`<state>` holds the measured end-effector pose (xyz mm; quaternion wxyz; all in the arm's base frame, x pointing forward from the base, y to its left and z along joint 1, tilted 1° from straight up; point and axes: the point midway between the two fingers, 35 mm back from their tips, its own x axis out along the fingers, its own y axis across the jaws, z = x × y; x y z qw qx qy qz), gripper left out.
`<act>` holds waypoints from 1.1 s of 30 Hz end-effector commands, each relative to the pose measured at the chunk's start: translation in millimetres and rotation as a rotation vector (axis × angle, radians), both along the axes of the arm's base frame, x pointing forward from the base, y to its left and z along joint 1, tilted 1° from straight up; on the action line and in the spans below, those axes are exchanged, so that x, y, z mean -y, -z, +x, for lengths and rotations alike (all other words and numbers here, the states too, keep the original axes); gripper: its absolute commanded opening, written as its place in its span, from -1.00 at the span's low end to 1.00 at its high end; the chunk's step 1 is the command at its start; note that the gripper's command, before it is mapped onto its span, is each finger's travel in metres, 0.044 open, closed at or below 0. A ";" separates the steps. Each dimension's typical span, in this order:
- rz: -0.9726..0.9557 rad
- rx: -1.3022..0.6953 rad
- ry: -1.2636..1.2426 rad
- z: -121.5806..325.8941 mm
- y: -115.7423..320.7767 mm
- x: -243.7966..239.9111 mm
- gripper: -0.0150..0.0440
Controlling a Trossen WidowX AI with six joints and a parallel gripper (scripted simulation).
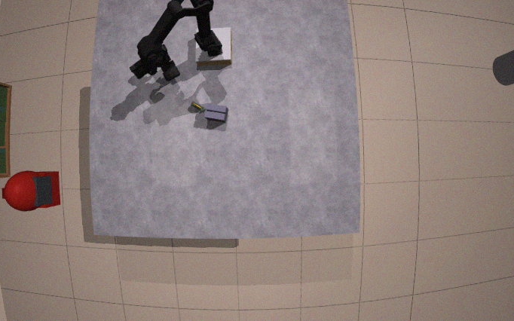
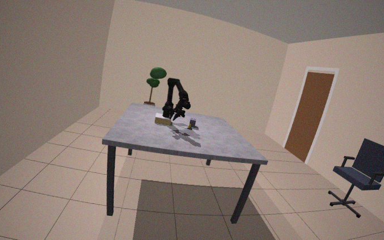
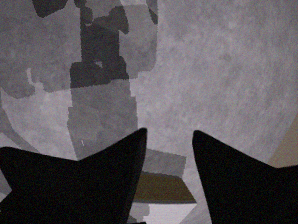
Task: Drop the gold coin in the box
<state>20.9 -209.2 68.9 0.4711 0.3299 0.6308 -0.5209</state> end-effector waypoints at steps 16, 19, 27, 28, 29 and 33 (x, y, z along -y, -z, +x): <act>0.362 0.120 -2.096 214.0 -29.7 -83.8 0.05; 0.363 0.120 -2.115 214.0 -30.0 -83.9 0.05; 0.364 0.120 -2.115 213.8 -18.7 -82.4 0.05; 0.364 0.120 -2.115 214.3 -6.0 -82.2 0.05; 0.364 0.120 -2.115 214.2 2.3 -82.2 0.05; 0.364 0.120 -2.115 214.1 5.1 -82.2 0.05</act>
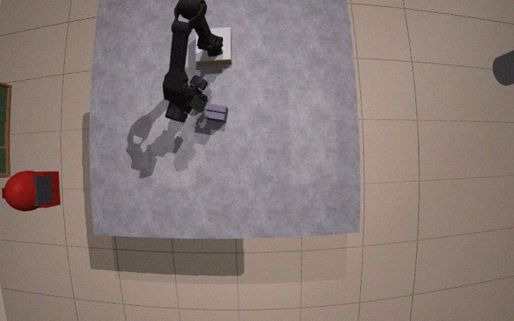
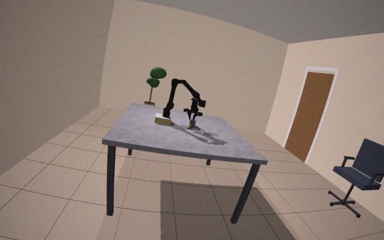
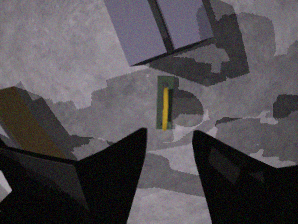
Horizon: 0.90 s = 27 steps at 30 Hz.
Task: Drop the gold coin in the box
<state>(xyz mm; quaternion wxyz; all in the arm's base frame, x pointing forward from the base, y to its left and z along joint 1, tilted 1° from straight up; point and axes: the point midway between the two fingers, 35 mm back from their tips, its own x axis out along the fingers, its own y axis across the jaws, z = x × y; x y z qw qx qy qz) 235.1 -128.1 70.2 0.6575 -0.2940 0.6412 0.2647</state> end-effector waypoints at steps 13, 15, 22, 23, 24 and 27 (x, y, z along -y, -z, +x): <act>0.008 -0.003 -0.007 0.1 28.8 -0.1 0.05; 0.008 -0.003 -0.007 0.4 32.1 0.1 0.05; 0.008 -0.003 -0.007 1.0 43.4 0.6 0.05; 0.008 -0.003 -0.007 1.1 45.0 0.6 0.05; 0.008 -0.003 -0.007 1.1 46.6 0.7 0.05; 0.008 -0.003 -0.007 1.2 51.5 0.8 0.05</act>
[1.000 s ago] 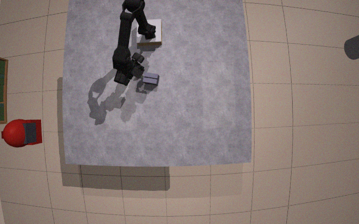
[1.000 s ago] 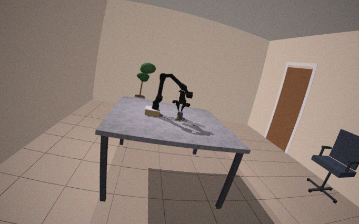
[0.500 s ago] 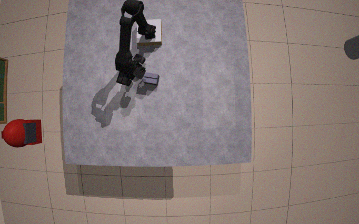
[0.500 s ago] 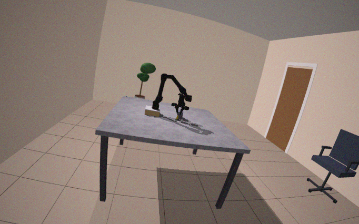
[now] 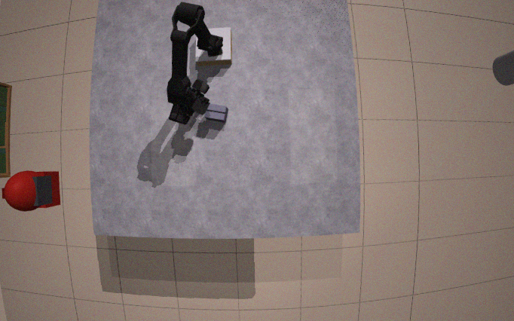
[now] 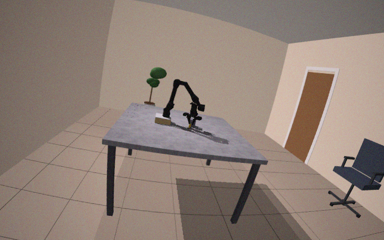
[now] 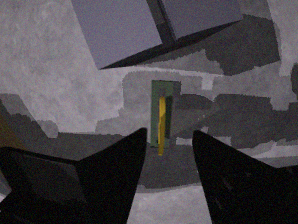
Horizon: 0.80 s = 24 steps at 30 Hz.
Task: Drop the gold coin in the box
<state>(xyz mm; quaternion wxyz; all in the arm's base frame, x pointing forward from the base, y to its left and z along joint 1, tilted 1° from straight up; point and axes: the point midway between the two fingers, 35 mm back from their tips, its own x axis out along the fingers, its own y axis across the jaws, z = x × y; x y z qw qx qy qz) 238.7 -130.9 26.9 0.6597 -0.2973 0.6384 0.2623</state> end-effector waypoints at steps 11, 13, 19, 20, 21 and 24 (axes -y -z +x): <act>0.012 -0.013 -0.005 -3.0 25.6 -2.2 0.05; 0.013 -0.013 -0.005 -3.2 28.7 -2.3 0.05; 0.013 -0.013 -0.005 -3.5 32.5 -2.4 -0.12; 0.013 -0.013 -0.005 -3.5 32.5 -2.4 -0.21; 0.013 -0.013 -0.005 -3.5 32.5 -2.4 -0.30; 0.013 -0.013 -0.005 -3.5 32.5 -2.4 -0.44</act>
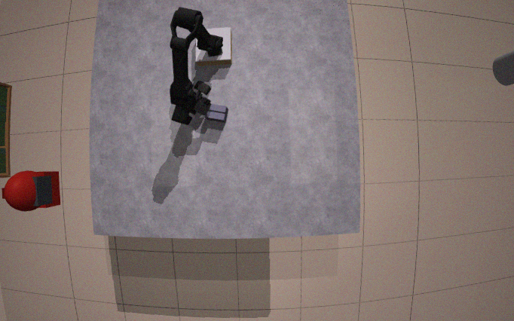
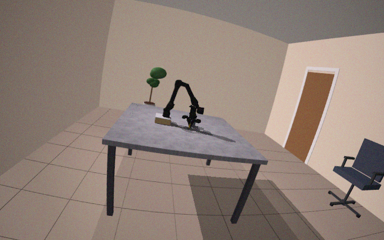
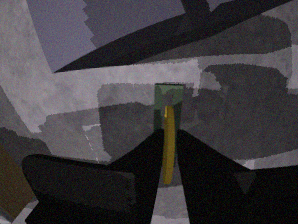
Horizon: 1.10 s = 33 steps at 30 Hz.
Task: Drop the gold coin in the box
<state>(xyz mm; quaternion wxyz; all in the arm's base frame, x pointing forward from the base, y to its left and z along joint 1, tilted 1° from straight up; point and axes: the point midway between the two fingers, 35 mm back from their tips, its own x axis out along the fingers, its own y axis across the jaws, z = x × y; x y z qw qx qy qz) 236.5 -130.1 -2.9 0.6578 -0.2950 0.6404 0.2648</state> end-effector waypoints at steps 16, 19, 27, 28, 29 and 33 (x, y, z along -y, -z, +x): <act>0.008 -0.005 -0.005 0.7 -12.9 -0.4 -0.49; 0.008 -0.005 -0.005 1.2 -20.3 -0.1 -0.49; 0.008 -0.005 -0.005 1.8 -40.2 0.3 -0.49; 0.008 -0.005 -0.005 1.8 -42.8 0.3 -0.49; 0.008 -0.005 -0.005 1.7 -45.3 0.3 -0.49; 0.008 -0.005 -0.005 1.2 -55.5 0.0 -0.49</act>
